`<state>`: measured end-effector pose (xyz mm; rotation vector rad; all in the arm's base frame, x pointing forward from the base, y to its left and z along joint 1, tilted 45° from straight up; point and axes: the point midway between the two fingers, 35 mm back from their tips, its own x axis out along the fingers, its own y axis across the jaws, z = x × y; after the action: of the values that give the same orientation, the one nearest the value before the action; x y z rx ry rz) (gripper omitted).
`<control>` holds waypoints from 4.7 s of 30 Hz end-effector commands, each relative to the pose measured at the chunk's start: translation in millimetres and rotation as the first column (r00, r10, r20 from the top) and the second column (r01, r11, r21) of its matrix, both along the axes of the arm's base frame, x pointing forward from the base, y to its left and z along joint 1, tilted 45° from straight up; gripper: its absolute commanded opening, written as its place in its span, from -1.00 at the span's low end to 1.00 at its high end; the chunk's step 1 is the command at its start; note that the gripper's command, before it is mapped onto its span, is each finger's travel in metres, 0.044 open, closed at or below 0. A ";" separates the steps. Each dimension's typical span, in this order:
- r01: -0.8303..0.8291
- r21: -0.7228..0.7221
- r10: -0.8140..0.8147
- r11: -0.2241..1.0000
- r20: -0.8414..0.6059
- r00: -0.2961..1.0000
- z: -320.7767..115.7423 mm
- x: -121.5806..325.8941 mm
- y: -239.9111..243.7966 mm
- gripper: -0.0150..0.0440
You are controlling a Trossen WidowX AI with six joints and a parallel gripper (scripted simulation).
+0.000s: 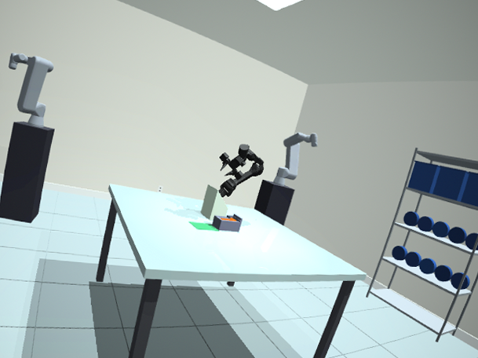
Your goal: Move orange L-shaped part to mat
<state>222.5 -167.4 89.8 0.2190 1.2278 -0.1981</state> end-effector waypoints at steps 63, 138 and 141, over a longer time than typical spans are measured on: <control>-0.477 0.676 0.634 0.562 0.018 0.773 -104.8 10.3 299.4 0.12; 0.873 0.270 -0.334 0.406 -0.845 0.417 -80.3 51.9 173.3 0.46; 0.873 0.270 -0.334 0.406 -0.845 0.417 -81.3 51.8 174.2 0.46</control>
<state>273.3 7.4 11.0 1.4851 1.8881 -0.5307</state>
